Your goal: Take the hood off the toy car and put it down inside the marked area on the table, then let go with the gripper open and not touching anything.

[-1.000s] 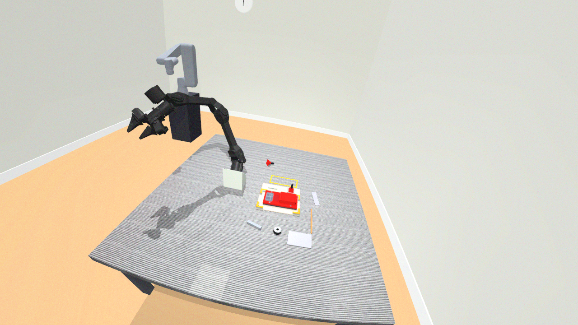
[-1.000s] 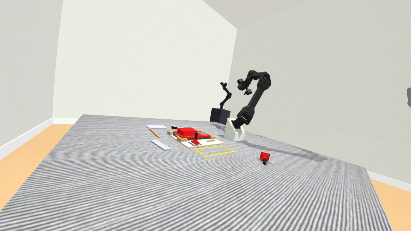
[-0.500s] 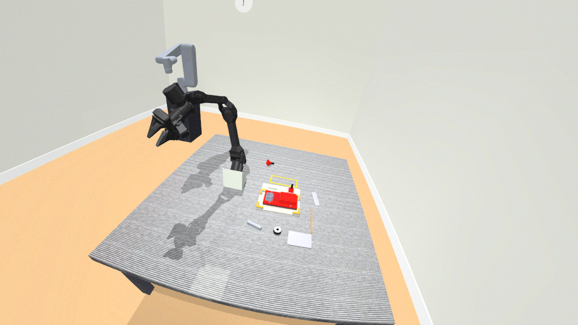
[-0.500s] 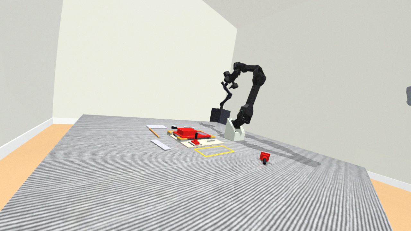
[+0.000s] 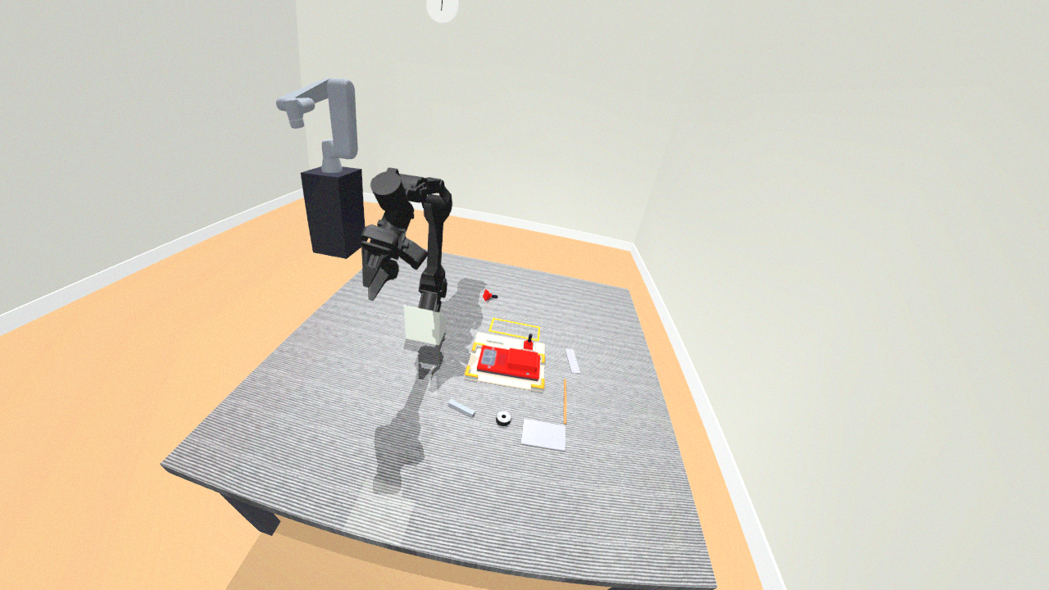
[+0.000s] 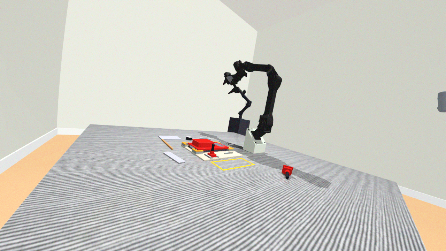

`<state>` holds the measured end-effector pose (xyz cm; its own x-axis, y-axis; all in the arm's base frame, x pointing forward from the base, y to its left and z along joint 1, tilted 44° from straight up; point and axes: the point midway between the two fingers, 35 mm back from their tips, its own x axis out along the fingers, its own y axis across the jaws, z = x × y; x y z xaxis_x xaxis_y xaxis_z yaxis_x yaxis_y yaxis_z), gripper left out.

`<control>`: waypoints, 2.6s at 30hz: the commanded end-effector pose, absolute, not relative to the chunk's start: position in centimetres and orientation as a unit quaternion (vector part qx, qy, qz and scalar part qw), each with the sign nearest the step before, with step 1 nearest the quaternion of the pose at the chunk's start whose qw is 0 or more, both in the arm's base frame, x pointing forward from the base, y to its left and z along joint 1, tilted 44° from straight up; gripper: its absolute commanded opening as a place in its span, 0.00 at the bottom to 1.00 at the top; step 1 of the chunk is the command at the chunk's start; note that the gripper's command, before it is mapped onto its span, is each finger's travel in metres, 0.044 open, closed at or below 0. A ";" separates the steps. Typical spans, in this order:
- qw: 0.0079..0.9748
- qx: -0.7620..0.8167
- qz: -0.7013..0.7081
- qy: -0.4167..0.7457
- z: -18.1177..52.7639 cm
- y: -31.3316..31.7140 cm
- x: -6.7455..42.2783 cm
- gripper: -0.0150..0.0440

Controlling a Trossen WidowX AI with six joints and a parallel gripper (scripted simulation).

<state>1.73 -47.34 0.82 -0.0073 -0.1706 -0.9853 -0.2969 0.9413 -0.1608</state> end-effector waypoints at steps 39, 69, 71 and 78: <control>0.663 0.246 0.277 0.650 -1.8 -7.4 34.9 1.00; 0.664 0.246 0.277 0.650 -3.1 -6.2 35.0 1.00; 0.664 0.246 0.277 0.650 -3.2 -6.1 35.0 1.00; 0.664 0.246 0.277 0.650 -3.6 -5.7 35.0 1.00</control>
